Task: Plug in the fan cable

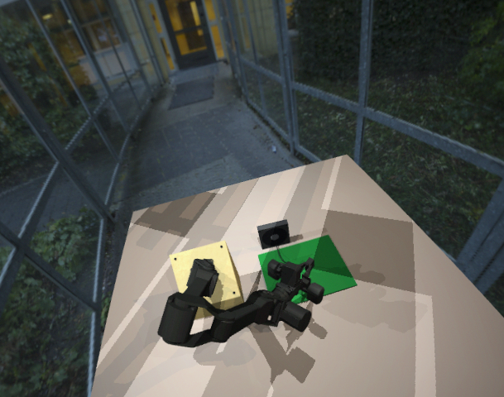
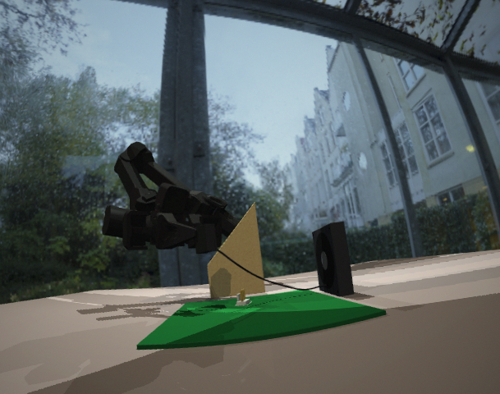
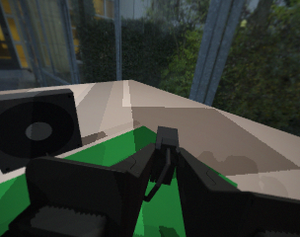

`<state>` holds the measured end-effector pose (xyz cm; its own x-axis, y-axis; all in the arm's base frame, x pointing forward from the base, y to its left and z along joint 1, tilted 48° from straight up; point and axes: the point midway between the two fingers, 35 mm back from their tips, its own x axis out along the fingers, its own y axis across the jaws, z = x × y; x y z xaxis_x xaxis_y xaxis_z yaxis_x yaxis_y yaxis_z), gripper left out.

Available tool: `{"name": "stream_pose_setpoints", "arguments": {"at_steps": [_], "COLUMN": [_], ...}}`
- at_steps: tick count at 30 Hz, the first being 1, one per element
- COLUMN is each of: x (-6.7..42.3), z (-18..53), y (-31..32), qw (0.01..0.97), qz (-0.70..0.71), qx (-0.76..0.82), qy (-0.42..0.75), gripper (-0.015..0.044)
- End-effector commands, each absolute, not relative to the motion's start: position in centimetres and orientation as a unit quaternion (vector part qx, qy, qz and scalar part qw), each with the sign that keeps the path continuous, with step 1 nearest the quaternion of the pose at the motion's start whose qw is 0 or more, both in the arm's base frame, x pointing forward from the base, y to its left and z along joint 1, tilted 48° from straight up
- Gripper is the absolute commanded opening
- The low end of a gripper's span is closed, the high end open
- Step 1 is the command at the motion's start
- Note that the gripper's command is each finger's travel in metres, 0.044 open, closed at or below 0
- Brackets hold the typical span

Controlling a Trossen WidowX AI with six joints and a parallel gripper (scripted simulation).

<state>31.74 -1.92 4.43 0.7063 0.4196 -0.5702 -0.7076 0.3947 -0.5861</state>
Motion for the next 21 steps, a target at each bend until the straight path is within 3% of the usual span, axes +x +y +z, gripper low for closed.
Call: {"name": "stream_pose_setpoints", "arguments": {"at_steps": [1,21], "x": [31.7,31.6], "z": [4.3,3.3], "y": [-2.2,-3.7], "qw": [0.818,0.818], "qz": [0.345,0.345], "qx": [-0.430,-0.430], "qy": [0.165,0.165], "gripper": [0.0000,0.0000]}}
